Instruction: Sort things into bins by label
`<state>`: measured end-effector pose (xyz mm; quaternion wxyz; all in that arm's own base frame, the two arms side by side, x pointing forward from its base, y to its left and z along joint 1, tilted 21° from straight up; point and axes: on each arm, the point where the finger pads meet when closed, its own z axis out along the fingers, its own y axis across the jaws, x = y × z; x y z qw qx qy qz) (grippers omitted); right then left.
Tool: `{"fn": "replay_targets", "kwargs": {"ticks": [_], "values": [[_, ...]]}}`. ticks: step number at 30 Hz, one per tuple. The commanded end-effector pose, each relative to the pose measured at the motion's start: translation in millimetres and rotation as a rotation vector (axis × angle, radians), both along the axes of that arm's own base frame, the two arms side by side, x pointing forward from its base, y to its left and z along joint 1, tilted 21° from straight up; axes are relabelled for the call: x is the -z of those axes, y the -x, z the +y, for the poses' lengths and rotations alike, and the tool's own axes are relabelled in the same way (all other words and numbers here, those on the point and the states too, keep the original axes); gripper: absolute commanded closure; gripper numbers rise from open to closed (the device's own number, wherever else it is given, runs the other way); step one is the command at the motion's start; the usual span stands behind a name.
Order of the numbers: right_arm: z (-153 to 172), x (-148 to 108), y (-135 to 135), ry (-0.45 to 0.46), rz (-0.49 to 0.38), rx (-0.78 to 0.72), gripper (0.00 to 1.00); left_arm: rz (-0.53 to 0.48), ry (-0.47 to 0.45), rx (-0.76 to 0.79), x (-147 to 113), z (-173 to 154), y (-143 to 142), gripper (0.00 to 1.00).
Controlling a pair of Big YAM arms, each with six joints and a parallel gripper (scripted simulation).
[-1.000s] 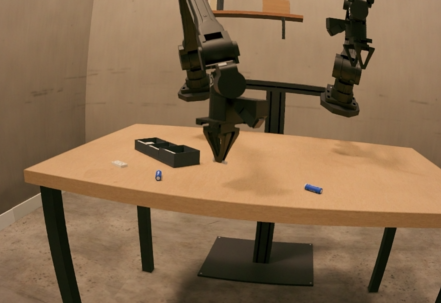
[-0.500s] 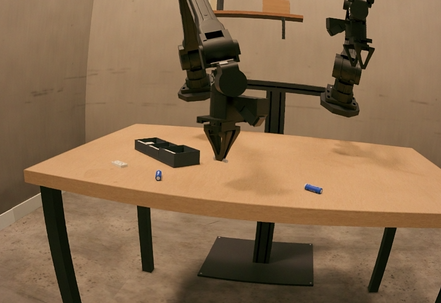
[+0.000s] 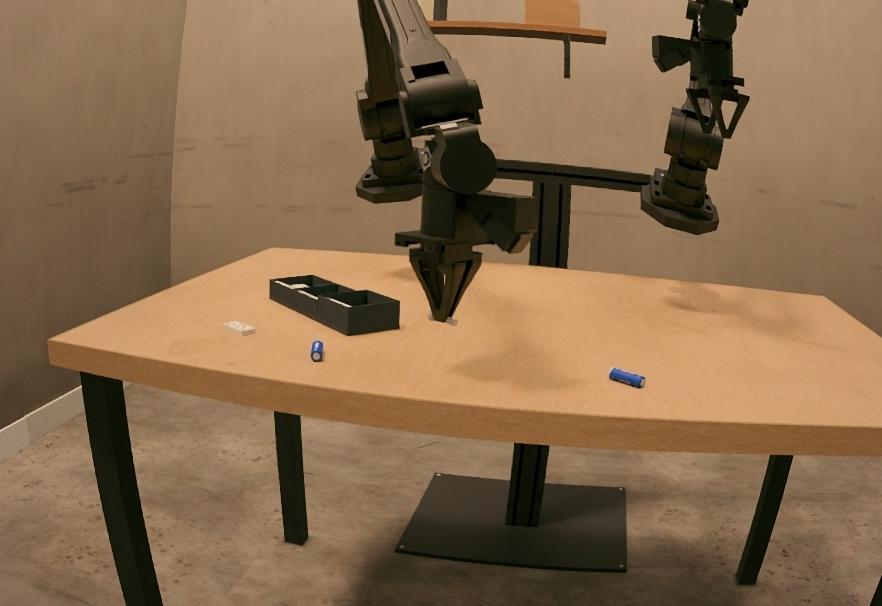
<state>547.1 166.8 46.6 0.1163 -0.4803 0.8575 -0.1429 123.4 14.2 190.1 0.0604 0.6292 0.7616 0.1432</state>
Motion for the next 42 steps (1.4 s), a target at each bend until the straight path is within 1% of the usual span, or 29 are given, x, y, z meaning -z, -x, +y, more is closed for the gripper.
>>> {"fn": "replay_targets", "kwargs": {"ticks": [1,21,42], "values": [[12.6,-19.0,4.0,-0.009,-0.024,-0.01,1.0,-0.071,0.009,0.004,-32.8,-0.3,-5.4,0.0],[12.8,-18.5,6.0,-0.008,-0.021,-0.01,1.0,-0.071,0.009,0.004,-32.8,-0.3,-5.4,0.0],[15.8,-26.2,0.0,-0.014,-0.036,-0.01,1.0,-0.071,0.009,0.004,-32.8,-0.3,-5.4,0.0]]}}
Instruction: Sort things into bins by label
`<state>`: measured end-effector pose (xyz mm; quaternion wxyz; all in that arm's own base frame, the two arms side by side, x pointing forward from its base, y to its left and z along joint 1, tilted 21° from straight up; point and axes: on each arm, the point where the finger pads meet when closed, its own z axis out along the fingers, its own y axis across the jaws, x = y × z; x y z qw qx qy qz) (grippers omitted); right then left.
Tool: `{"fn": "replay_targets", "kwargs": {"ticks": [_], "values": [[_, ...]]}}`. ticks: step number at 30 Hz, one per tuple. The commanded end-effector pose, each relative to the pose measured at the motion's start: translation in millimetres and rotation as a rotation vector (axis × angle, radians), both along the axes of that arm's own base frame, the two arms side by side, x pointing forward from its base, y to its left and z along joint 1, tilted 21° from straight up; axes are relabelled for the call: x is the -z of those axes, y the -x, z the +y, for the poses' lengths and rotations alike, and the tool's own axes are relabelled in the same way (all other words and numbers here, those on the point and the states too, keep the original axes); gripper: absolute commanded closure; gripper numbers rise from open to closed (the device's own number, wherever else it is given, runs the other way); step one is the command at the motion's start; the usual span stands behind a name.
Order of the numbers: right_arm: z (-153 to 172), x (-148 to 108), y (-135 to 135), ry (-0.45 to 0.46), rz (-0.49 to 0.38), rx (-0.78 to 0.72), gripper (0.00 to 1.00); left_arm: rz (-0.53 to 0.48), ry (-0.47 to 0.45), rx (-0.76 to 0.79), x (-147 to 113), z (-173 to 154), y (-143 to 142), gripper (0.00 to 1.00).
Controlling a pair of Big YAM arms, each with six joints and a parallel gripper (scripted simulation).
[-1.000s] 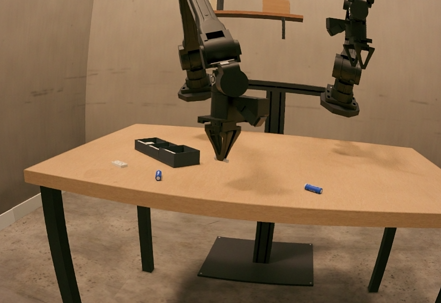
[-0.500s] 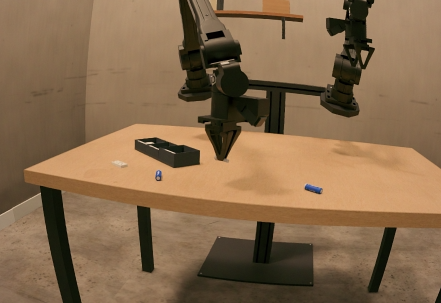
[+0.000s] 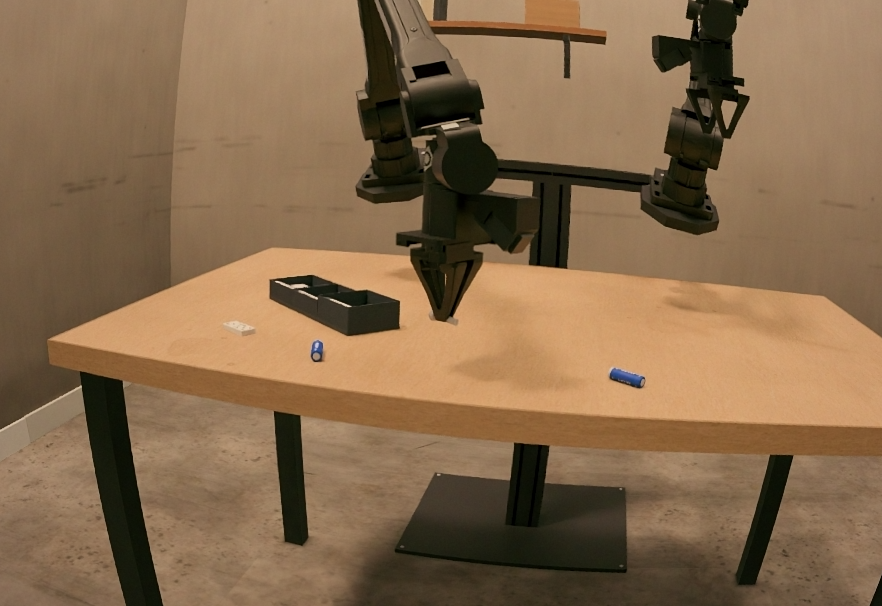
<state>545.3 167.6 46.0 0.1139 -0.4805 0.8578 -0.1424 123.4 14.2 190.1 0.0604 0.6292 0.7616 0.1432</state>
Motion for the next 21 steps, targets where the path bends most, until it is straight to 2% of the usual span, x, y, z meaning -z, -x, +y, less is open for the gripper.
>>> {"fn": "replay_targets", "kwargs": {"ticks": [1,21], "values": [[15.2,-27.3,-2.2,-0.016,-0.042,-0.01,1.0,-0.071,0.009,0.004,-32.8,-0.3,-5.4,0.0],[19.4,-38.7,-11.7,-0.025,-0.064,-0.011,1.0,-0.071,0.009,0.004,-32.8,-0.3,-5.4,0.0]]}}
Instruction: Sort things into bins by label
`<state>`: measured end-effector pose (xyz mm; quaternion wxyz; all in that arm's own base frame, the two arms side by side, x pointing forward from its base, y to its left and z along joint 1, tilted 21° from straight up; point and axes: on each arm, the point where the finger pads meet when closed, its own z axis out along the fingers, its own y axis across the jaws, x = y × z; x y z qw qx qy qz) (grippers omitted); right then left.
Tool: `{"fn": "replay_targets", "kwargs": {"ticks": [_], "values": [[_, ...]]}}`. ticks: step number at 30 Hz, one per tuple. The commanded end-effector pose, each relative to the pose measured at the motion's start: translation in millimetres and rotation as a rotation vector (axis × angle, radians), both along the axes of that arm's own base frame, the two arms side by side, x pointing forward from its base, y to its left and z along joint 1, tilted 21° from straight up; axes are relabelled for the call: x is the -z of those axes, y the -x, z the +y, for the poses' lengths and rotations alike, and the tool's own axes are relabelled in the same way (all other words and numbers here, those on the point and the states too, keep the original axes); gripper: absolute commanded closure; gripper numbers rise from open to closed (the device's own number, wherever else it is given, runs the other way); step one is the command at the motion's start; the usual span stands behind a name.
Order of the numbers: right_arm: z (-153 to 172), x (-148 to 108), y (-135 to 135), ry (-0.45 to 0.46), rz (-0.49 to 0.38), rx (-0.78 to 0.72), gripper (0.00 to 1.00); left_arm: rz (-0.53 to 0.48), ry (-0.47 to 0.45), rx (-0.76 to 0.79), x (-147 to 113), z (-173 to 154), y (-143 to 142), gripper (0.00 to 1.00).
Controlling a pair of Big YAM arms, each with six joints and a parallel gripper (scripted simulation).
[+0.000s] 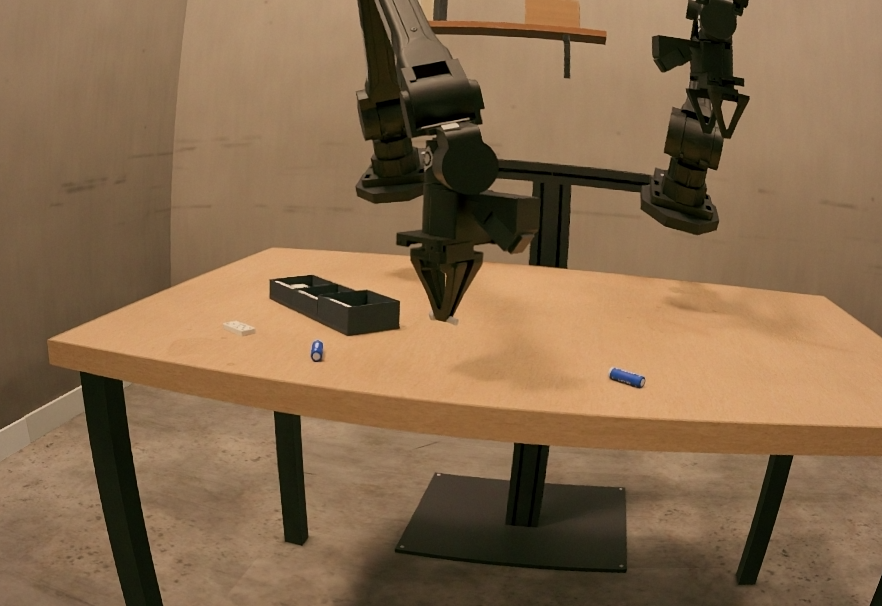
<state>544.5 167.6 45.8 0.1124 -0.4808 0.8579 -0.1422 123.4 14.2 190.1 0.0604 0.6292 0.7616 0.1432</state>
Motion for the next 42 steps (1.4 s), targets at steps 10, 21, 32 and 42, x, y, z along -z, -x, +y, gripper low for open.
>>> {"fn": "replay_targets", "kwargs": {"ticks": [10,21,32,42], "values": [[19.8,-40.2,-13.4,-0.027,-0.069,-0.011,1.0,-0.071,0.009,0.004,-32.8,-0.3,-5.4,0.0],[20.2,-41.3,-14.2,-0.027,-0.069,-0.011,1.0,-0.071,0.009,0.004,-32.8,-0.3,-5.4,0.0],[20.5,-42.2,-15.1,-0.027,-0.069,-0.011,1.0,-0.071,0.009,0.004,-32.8,-0.3,-5.4,0.0],[20.6,-42.3,-15.3,-0.027,-0.069,-0.011,1.0,-0.071,0.009,0.004,-32.8,-0.3,-5.4,0.0]]}}
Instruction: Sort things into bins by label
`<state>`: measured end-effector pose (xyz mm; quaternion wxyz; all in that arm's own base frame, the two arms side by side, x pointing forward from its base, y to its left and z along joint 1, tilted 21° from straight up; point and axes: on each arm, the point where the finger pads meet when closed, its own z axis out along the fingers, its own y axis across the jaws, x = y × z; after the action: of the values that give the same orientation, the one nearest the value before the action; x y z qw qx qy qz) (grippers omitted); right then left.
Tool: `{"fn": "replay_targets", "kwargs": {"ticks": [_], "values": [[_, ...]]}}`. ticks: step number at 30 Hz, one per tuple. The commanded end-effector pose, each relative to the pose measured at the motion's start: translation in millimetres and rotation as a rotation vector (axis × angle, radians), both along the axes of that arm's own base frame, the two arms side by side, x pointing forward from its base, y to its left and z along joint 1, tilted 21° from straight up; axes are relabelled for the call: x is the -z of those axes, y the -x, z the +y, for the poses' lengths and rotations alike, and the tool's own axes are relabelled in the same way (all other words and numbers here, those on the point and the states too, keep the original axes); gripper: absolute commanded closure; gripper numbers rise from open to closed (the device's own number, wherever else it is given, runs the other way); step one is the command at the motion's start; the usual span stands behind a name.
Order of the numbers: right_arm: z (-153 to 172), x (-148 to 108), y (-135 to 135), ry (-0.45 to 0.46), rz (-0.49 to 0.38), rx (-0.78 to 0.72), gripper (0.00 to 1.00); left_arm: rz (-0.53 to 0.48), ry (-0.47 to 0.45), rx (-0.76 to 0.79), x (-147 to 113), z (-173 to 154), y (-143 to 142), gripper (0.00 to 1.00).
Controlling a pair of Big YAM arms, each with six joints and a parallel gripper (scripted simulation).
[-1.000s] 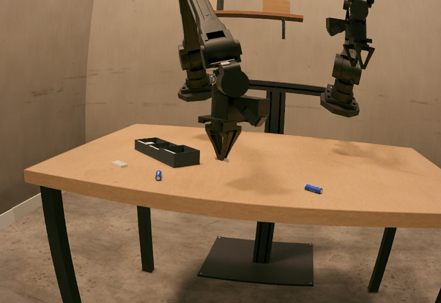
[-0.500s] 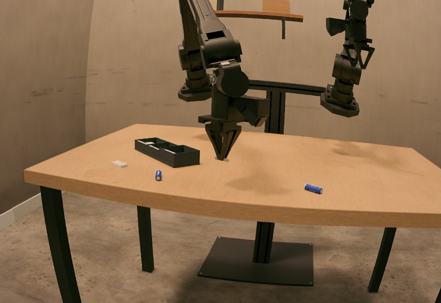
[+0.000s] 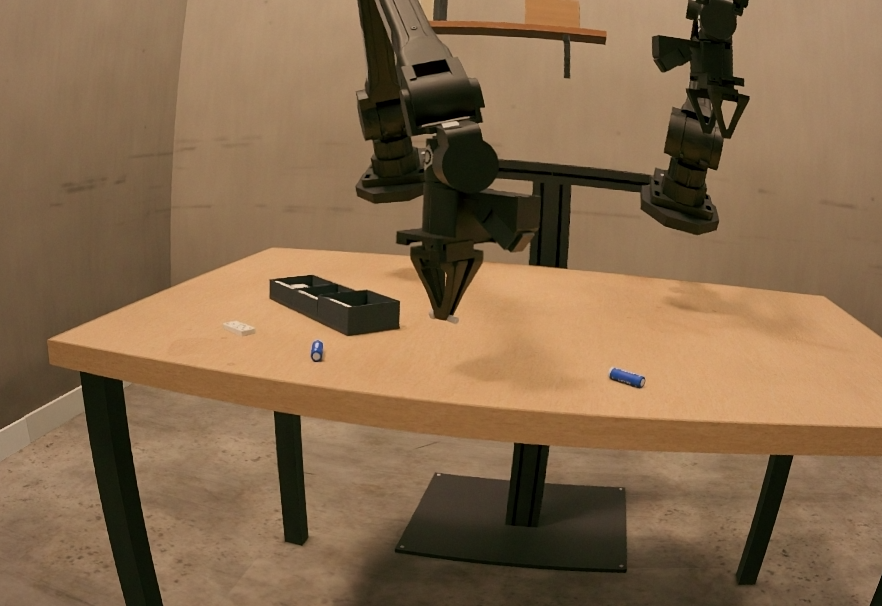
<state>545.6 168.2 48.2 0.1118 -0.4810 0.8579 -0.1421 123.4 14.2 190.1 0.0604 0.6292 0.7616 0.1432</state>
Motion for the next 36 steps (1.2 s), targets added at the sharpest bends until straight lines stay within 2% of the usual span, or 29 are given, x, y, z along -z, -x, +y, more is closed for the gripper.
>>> {"fn": "replay_targets", "kwargs": {"ticks": [1,30,31,36], "values": [[19.9,-39.9,-14.2,-0.027,-0.07,-0.011,1.0,-0.071,0.009,0.004,-32.8,-0.3,-5.4,0.0],[20.1,-39.5,-14.7,-0.028,-0.072,-0.012,1.0,-0.071,0.009,0.004,-32.8,-0.3,-5.4,0.0],[14.2,-26.2,2.2,-0.013,-0.037,-0.01,1.0,-0.071,0.009,0.004,-32.8,-0.3,-5.4,0.0],[13.7,-25.6,3.8,-0.013,-0.034,-0.01,1.0,-0.071,0.009,0.004,-32.8,-0.3,-5.4,0.0]]}}
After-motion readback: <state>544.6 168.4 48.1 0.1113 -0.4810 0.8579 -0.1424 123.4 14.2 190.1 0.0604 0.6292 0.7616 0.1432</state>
